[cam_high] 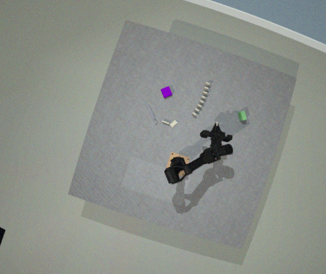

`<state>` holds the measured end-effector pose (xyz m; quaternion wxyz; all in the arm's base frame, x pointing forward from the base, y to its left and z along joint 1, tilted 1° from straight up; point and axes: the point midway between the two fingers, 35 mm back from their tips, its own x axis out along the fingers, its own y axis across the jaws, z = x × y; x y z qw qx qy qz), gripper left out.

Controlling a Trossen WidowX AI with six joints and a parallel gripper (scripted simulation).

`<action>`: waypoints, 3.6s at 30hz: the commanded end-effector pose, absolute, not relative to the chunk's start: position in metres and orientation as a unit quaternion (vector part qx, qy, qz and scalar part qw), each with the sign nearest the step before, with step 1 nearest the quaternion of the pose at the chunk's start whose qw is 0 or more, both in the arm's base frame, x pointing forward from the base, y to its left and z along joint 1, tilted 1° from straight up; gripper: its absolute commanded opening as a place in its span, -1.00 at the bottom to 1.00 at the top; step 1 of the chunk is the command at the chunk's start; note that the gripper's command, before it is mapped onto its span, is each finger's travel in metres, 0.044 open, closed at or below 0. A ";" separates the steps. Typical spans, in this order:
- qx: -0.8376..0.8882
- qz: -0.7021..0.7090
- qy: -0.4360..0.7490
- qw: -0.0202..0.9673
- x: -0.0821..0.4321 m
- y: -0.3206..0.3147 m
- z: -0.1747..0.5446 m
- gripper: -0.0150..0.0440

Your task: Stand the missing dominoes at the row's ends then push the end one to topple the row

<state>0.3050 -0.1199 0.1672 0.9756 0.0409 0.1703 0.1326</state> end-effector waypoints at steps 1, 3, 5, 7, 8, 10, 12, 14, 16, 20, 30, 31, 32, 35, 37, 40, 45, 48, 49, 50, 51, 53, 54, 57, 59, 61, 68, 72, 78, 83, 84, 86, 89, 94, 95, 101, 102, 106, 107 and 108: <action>0.033 0.143 0.136 0.980 0.295 -0.116 0.171 -0.42; 0.029 0.148 0.123 0.981 0.291 -0.114 0.171 -0.42; 0.024 0.154 0.110 0.982 0.286 -0.112 0.171 -0.42; 0.019 0.159 0.097 0.982 0.281 -0.110 0.171 -0.42; 0.016 0.162 0.091 0.983 0.279 -0.109 0.171 -0.42; 0.011 0.167 0.079 0.983 0.274 -0.106 0.171 -0.42; 0.005 0.173 0.067 0.983 0.268 -0.103 0.170 -0.42; -0.002 0.179 0.057 0.982 0.263 -0.100 0.170 -0.42; -0.008 0.185 0.046 0.982 0.257 -0.097 0.169 -0.42; -0.017 0.193 0.034 0.980 0.250 -0.092 0.168 -0.42; -0.017 0.193 0.034 0.980 0.250 -0.092 0.168 -0.42; -0.017 0.193 0.034 0.980 0.250 -0.092 0.168 -0.42; -0.017 0.193 0.034 0.980 0.250 -0.092 0.168 -0.42; -0.017 0.193 0.034 0.980 0.250 -0.092 0.168 -0.42; -0.017 0.193 0.034 0.980 0.250 -0.092 0.168 -0.42; -0.016 0.193 0.034 0.980 0.252 -0.093 0.165 -0.42; -0.013 0.193 0.036 0.980 0.255 -0.096 0.155 -0.42; -0.011 0.193 0.037 0.980 0.257 -0.097 0.149 -0.42; -0.011 0.193 0.037 0.980 0.258 -0.098 0.147 -0.42; -0.010 0.193 0.037 0.980 0.258 -0.098 0.145 -0.42; -0.009 0.193 0.037 0.980 0.259 -0.099 0.143 -0.42; -0.008 0.193 0.038 0.980 0.260 -0.099 0.139 -0.42; -0.007 0.193 0.038 0.980 0.260 -0.100 0.137 -0.42; -0.005 0.194 0.039 0.980 0.261 -0.100 0.130 -0.42; -0.004 0.194 0.040 0.980 0.262 -0.101 0.126 -0.42; -0.003 0.194 0.040 0.980 0.263 -0.101 0.122 -0.42; 0.002 0.194 0.042 0.980 0.265 -0.101 0.108 -0.42; 0.005 0.194 0.044 0.980 0.265 -0.100 0.100 -0.42; 0.009 0.194 0.045 0.980 0.265 -0.099 0.088 -0.42; 0.012 0.194 0.047 0.980 0.265 -0.097 0.078 -0.42; 0.013 0.194 0.047 0.980 0.265 -0.096 0.076 -0.42; 0.014 0.194 0.048 0.980 0.264 -0.095 0.073 -0.42; 0.016 0.194 0.049 0.980 0.264 -0.094 0.067 -0.42; 0.020 0.194 0.051 0.979 0.262 -0.090 0.059 -0.42; 0.021 0.194 0.051 0.979 0.262 -0.090 0.057 -0.42; 0.022 0.194 0.052 0.979 0.261 -0.088 0.053 -0.42; 0.022 0.194 0.052 0.979 0.261 -0.088 0.053 -0.42; 0.022 0.194 0.052 0.979 0.261 -0.088 0.053 -0.42; 0.022 0.194 0.052 0.979 0.261 -0.088 0.053 -0.42; 0.022 0.194 0.052 0.979 0.261 -0.088 0.053 -0.42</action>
